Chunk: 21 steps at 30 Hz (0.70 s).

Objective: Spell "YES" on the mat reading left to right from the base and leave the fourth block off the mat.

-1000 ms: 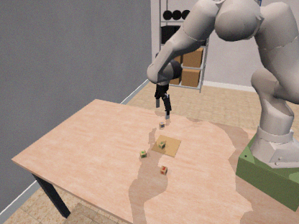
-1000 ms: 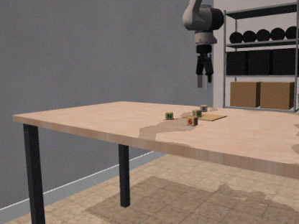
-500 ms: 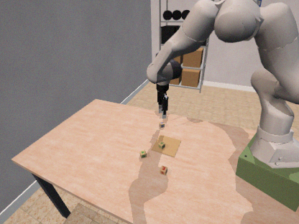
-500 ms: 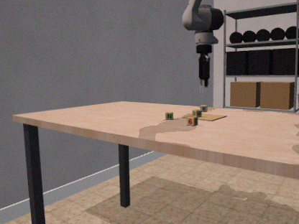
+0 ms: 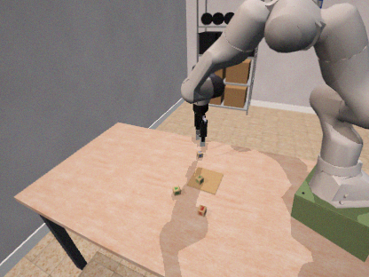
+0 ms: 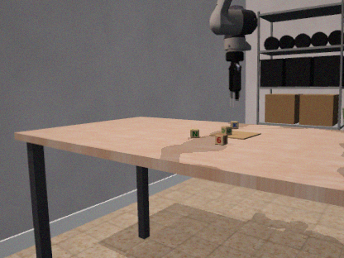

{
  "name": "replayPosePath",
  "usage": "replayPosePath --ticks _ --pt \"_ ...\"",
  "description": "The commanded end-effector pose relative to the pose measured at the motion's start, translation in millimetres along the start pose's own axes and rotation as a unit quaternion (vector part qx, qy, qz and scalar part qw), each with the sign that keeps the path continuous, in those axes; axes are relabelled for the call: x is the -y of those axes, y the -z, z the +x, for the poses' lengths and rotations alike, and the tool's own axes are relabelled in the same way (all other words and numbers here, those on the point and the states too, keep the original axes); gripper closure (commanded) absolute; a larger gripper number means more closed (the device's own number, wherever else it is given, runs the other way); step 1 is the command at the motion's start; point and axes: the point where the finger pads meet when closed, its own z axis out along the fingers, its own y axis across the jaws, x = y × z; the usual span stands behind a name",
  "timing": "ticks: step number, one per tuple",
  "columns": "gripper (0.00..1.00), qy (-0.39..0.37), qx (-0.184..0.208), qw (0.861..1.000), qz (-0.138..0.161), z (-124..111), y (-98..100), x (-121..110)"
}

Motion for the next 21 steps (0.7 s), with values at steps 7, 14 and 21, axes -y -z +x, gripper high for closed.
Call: replayPosePath --ticks 7,14,21 --pt "0.6 -0.004 0.001 1.0 0.0 -0.8 0.4 0.0" --pt "0.6 -0.004 0.001 1.0 0.0 -0.8 -0.3 0.0" --pt "0.6 -0.004 0.001 1.0 0.0 -0.8 -3.5 0.0"
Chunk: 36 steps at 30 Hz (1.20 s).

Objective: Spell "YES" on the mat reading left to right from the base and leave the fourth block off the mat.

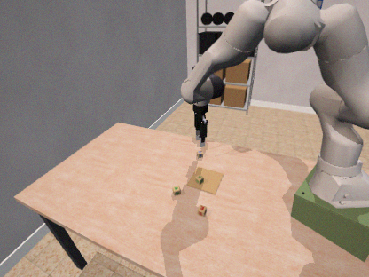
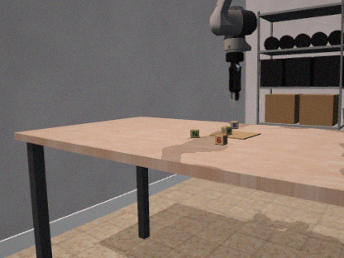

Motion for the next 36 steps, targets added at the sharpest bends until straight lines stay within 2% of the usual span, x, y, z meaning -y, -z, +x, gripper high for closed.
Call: replayPosePath --ticks 1,36 --pt "0.6 -0.002 0.001 1.0 0.001 -1 -1.1 1" --pt "0.6 -0.002 0.001 1.0 0.001 -1 -43.2 1"
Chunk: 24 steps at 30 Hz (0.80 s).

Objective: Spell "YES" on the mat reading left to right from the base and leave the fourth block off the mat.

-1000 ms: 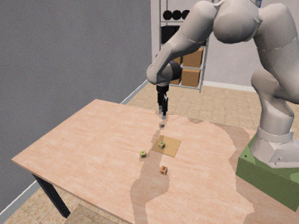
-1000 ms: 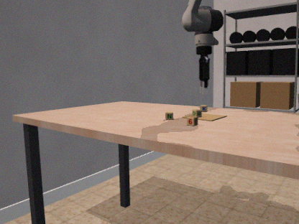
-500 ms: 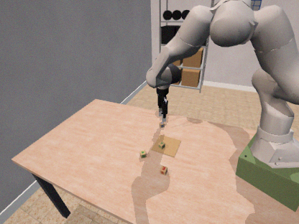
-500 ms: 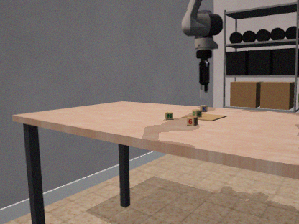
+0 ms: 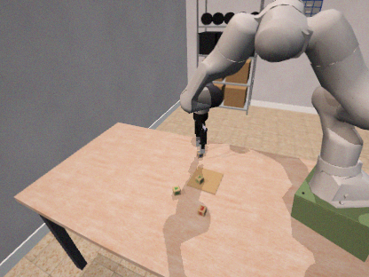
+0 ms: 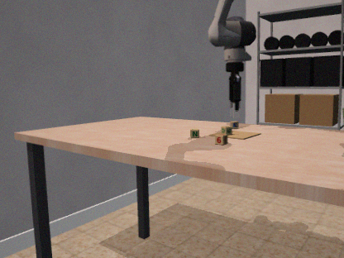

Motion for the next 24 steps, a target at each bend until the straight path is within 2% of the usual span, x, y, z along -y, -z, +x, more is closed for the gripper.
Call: replayPosePath --ticks 1,24 --pt "0.6 0.004 0.002 1.0 0.003 -1.3 -1.9 2.4" --pt "0.6 0.004 0.002 1.0 0.003 -1.3 -7.1 2.4"
